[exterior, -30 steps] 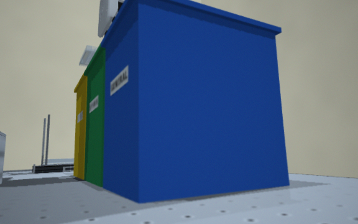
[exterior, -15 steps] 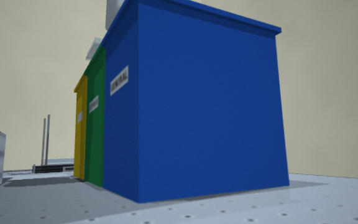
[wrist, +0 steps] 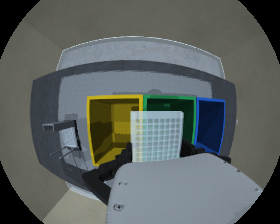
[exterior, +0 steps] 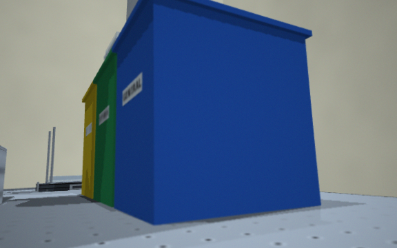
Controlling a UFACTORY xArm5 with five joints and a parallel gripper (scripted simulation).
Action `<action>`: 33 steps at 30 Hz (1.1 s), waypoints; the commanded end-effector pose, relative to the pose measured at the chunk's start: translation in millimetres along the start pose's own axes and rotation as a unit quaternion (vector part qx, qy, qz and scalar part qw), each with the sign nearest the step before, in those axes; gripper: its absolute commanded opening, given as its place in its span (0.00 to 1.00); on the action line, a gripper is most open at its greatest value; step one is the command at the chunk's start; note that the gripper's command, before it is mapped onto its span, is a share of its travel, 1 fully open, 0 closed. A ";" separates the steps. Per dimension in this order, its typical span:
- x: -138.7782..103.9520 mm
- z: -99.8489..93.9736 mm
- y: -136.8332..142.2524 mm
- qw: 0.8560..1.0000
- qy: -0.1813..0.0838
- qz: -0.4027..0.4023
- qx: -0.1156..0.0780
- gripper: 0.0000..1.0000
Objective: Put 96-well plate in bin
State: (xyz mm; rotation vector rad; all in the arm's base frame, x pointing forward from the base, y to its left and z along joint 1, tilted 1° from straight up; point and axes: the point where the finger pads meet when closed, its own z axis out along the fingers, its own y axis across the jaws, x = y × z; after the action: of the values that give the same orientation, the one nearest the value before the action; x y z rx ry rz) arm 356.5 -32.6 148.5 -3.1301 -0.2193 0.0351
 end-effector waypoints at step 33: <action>8.5 0.1 45.1 1.000 0.003 0.000 0.000 0.00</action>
State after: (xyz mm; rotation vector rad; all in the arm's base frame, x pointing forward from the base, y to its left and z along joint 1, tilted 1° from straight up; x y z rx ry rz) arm 370.1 -75.9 146.6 -3.1279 -0.2195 0.0329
